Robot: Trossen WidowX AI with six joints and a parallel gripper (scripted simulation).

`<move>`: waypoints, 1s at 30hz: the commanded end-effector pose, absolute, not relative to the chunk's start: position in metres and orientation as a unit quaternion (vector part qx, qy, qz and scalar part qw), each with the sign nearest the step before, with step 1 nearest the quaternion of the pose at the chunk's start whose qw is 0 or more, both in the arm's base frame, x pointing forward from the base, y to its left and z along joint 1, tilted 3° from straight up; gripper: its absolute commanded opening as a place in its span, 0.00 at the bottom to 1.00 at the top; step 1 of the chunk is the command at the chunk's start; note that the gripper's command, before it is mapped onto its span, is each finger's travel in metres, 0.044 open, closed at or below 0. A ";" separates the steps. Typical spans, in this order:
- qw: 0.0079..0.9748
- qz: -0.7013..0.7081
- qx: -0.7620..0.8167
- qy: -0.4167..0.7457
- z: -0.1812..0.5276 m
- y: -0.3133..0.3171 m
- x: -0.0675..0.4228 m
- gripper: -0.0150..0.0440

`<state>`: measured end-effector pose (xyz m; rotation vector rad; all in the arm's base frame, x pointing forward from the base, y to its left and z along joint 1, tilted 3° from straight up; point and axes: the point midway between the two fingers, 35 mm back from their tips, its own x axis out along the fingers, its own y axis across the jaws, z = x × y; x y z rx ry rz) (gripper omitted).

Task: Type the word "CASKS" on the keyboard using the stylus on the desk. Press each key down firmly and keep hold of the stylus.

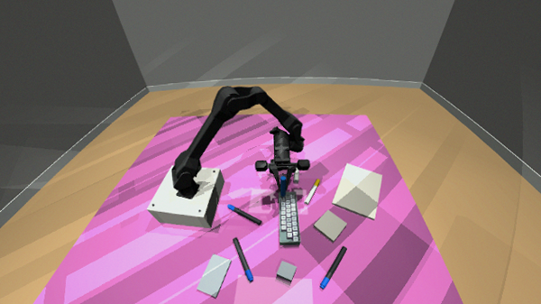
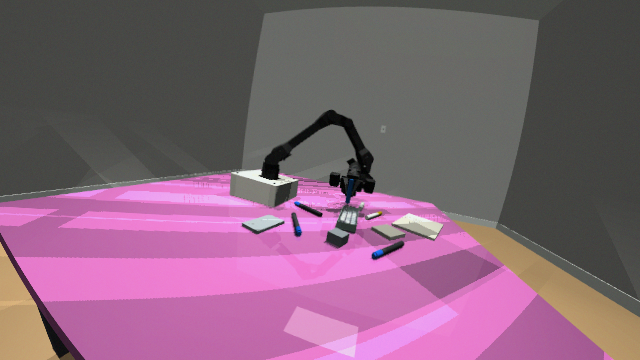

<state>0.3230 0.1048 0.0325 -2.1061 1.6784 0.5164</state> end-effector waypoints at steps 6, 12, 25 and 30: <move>0.200 0.184 -0.751 0.601 0.028 0.105 0.322 0.39; 0.200 0.184 -0.751 0.601 0.025 0.105 0.323 0.39; 0.200 0.184 -0.751 0.601 0.027 0.105 0.322 0.39; 0.200 0.185 -0.751 0.601 0.047 0.104 0.321 0.39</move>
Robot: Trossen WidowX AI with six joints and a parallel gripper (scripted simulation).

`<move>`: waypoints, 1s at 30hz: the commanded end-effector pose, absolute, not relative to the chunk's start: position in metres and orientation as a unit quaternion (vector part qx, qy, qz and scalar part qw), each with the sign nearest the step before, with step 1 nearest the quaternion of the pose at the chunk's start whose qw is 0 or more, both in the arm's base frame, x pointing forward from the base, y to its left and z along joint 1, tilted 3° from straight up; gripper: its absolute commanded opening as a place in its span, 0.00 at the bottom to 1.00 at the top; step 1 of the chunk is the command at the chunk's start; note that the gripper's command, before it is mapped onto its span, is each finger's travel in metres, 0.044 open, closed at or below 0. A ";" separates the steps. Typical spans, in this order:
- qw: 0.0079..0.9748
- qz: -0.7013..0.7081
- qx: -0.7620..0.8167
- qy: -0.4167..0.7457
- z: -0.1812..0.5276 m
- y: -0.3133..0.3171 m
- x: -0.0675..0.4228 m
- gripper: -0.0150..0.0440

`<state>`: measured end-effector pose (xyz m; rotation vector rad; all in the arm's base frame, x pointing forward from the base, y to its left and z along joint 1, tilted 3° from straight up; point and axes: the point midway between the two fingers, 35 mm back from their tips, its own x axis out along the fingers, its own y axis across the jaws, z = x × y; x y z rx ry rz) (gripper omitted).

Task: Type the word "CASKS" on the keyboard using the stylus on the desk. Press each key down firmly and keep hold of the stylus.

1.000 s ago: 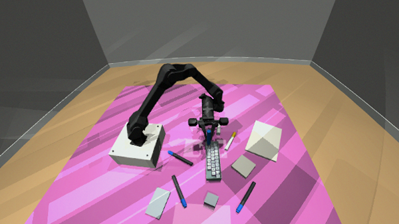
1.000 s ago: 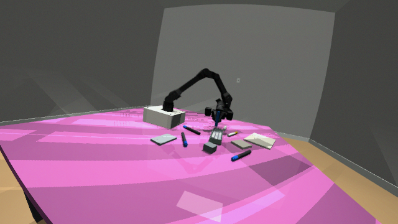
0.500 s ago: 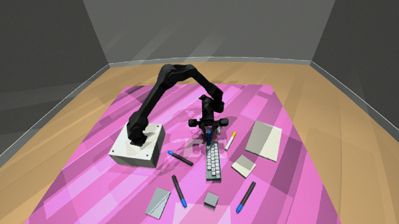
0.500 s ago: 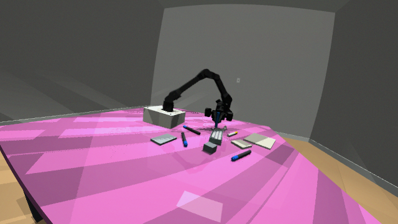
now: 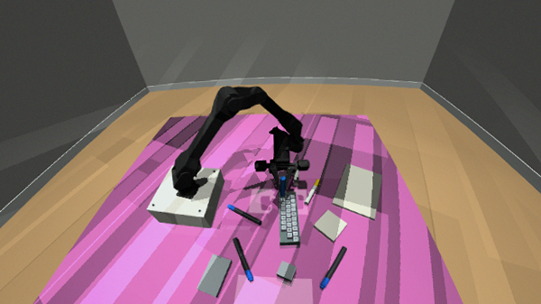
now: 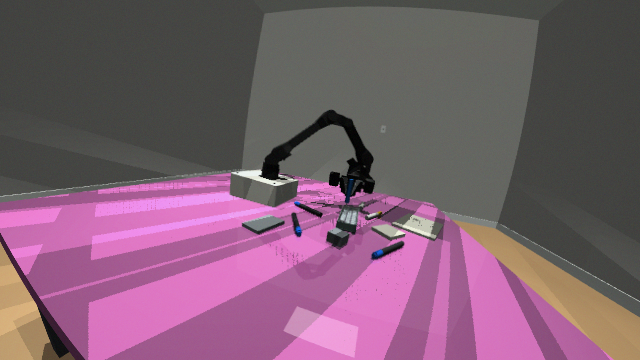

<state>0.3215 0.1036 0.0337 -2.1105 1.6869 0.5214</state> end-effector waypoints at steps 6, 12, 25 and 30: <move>0.200 0.185 -0.751 0.601 0.064 0.102 0.318 0.39; 0.197 0.185 -0.752 0.601 0.061 0.102 0.319 0.35; 0.204 0.194 -0.752 0.596 0.058 0.057 0.343 0.25; 0.204 0.192 -0.752 0.596 0.060 0.028 0.354 0.25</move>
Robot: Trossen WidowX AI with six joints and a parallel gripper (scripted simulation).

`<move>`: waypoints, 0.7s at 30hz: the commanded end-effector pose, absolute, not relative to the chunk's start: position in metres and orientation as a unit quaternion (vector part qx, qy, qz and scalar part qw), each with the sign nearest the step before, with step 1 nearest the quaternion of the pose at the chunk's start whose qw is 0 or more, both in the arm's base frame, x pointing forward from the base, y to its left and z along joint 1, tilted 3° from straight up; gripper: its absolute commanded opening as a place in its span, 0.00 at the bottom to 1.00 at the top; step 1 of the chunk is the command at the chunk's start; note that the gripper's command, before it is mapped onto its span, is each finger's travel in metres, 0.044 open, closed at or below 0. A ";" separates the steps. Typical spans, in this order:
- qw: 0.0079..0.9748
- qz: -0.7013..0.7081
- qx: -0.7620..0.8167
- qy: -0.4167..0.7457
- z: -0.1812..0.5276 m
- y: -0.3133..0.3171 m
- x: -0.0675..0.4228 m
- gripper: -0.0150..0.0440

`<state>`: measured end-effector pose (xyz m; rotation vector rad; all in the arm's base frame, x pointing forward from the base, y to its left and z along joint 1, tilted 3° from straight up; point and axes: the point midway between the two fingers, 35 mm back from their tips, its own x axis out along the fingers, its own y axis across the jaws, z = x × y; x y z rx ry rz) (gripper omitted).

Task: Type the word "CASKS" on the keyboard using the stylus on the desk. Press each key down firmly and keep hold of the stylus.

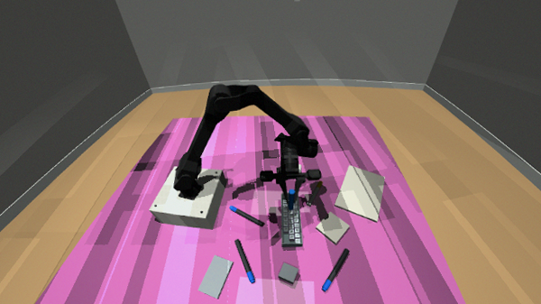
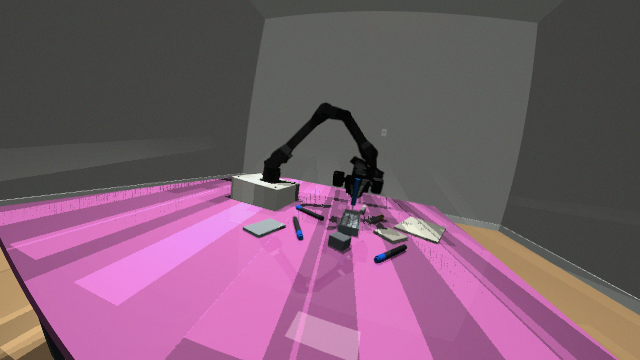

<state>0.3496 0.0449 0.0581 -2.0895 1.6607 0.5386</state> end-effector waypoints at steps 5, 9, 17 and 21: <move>0.201 0.185 -0.753 0.598 0.063 -0.003 0.362 0.25; 0.197 0.179 -0.753 0.602 0.066 -0.024 0.365 0.25; 0.197 0.179 -0.753 0.602 0.051 -0.025 0.366 0.25; 0.196 0.179 -0.753 0.602 0.046 -0.025 0.366 0.25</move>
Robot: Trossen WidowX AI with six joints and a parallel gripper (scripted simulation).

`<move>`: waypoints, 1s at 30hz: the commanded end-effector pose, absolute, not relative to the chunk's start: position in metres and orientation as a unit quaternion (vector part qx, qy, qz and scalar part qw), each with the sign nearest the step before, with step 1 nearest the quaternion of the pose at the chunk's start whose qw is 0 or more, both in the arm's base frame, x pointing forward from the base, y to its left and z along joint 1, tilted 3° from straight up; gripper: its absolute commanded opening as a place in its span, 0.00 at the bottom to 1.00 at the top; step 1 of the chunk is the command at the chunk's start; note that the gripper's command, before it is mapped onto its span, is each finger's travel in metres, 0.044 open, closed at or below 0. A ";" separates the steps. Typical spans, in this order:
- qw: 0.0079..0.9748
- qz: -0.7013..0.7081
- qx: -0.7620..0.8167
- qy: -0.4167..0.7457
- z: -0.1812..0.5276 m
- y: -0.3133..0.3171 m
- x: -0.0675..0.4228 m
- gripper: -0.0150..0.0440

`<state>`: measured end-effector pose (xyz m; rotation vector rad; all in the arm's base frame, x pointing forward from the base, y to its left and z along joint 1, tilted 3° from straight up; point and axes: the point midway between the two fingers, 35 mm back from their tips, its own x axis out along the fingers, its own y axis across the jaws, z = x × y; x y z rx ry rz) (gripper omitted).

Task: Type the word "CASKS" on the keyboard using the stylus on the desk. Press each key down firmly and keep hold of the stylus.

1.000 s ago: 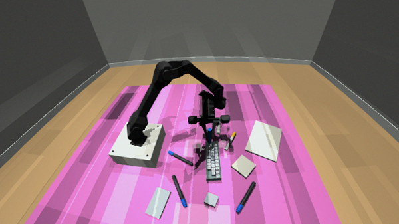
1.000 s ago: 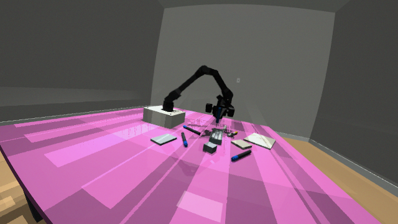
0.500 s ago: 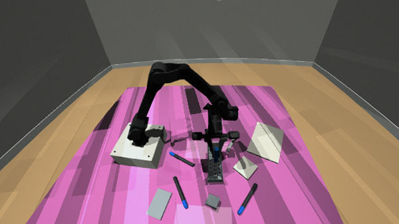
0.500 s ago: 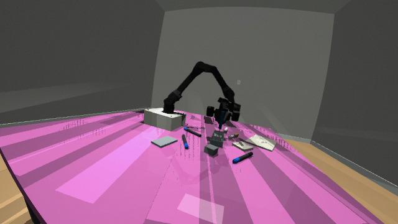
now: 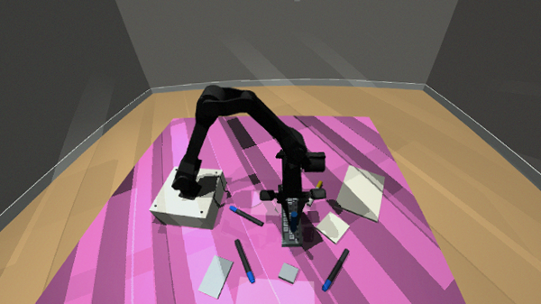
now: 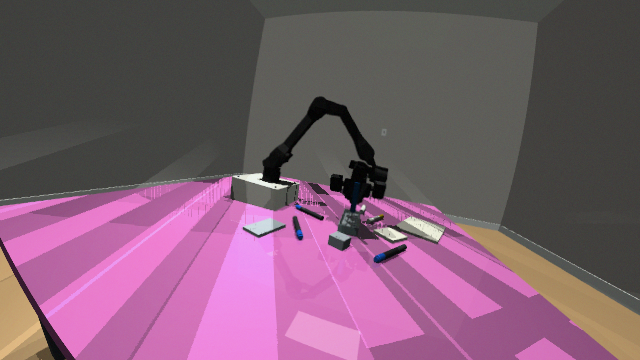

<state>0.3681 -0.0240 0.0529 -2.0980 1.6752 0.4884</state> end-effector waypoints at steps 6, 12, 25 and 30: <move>0.196 0.179 -0.753 0.602 0.046 -0.025 0.366 0.25; 0.196 0.179 -0.753 0.602 0.044 -0.026 0.366 0.39; 0.196 0.179 -0.753 0.602 0.039 -0.026 0.366 0.39; 0.196 0.179 -0.753 0.602 0.036 -0.026 0.367 0.39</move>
